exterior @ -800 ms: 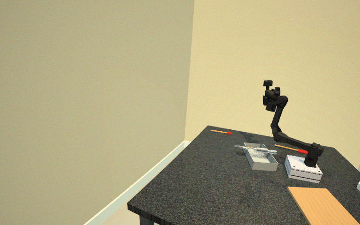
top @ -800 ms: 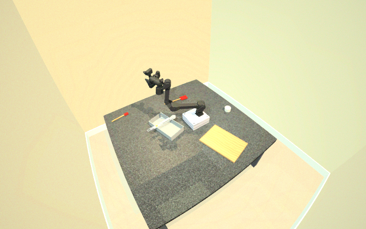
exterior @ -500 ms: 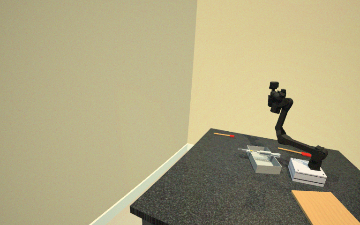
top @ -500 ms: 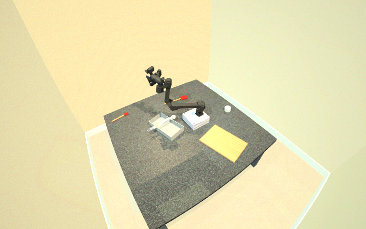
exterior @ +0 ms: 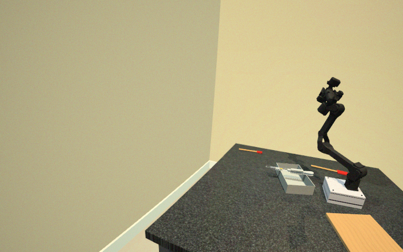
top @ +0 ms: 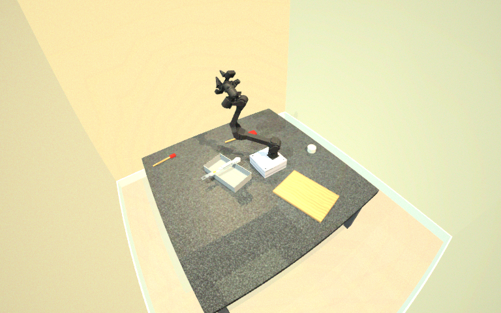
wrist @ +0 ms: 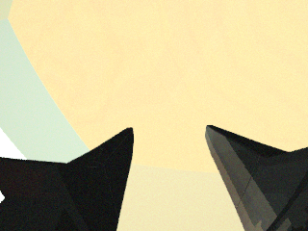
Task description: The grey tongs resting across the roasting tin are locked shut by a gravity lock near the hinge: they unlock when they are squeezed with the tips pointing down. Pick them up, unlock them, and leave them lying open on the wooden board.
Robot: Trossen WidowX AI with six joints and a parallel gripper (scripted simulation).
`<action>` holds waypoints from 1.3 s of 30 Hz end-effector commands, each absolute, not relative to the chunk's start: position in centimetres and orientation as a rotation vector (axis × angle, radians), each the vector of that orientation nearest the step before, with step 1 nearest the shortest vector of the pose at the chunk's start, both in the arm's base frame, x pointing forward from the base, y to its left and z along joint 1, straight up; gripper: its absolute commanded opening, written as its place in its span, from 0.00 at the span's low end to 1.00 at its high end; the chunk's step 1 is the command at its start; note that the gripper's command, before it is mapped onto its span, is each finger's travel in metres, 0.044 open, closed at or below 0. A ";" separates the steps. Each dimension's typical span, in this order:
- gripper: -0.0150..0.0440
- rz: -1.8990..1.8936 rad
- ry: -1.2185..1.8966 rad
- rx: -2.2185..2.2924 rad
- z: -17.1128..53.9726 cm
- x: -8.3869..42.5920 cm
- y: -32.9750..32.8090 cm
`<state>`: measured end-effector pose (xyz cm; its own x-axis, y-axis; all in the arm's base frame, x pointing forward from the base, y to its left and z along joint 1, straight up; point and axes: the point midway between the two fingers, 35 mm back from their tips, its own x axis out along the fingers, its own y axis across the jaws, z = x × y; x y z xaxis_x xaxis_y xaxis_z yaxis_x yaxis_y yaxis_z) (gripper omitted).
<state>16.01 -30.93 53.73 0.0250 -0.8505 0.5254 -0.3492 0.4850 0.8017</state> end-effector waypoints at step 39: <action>0.69 0.512 -1.707 0.134 66.8 -3.1 2.6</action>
<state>-3.37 -2.60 66.88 -0.2520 0.0519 0.9663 -0.3850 0.9107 -0.1493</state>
